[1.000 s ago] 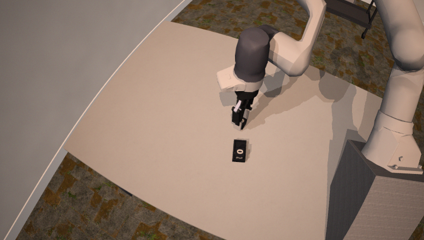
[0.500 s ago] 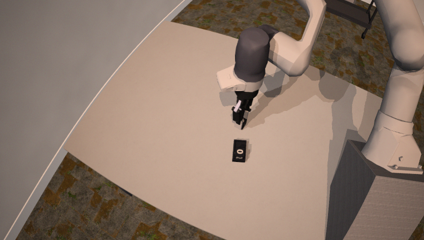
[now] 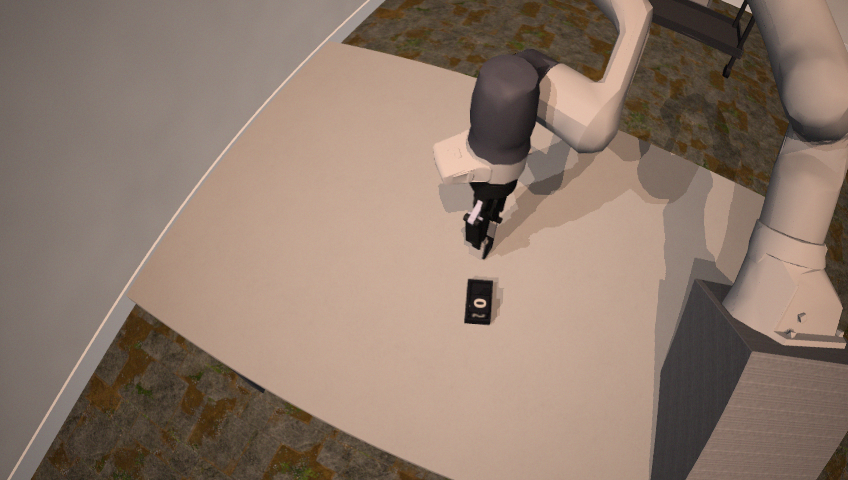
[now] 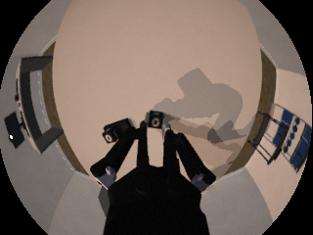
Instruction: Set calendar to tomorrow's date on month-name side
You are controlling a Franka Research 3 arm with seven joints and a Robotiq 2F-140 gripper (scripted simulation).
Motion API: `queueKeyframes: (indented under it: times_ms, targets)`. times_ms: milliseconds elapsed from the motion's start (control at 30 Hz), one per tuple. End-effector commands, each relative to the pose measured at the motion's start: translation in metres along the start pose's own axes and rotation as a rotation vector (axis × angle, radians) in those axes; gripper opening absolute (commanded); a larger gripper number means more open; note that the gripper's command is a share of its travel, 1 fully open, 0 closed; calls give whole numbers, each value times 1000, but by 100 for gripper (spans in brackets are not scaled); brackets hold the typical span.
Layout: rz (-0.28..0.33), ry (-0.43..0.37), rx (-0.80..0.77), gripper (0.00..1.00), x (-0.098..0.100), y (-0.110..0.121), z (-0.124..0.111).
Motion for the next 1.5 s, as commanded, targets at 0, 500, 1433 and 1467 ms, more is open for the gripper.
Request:
queueKeyframes:
  times_ms: [0, 500, 1433, 1467]
  targets:
    - [2, 2, -4, 17, -1, 0, 0]
    - [2, 2, -4, 17, -1, 0, 0]
    - [2, 2, -4, 17, 99, 0, 0]
    - [2, 2, -4, 17, 99, 0, 0]
Point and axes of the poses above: the point where the finger pads meet when closed, its own x axis back along the fingers, its own y axis across the jaws, z = x × y, the point moved 8 cm from there along x, back along the fingers, and after that the axes turned 8 degrees about x, right-handed, at the moved point
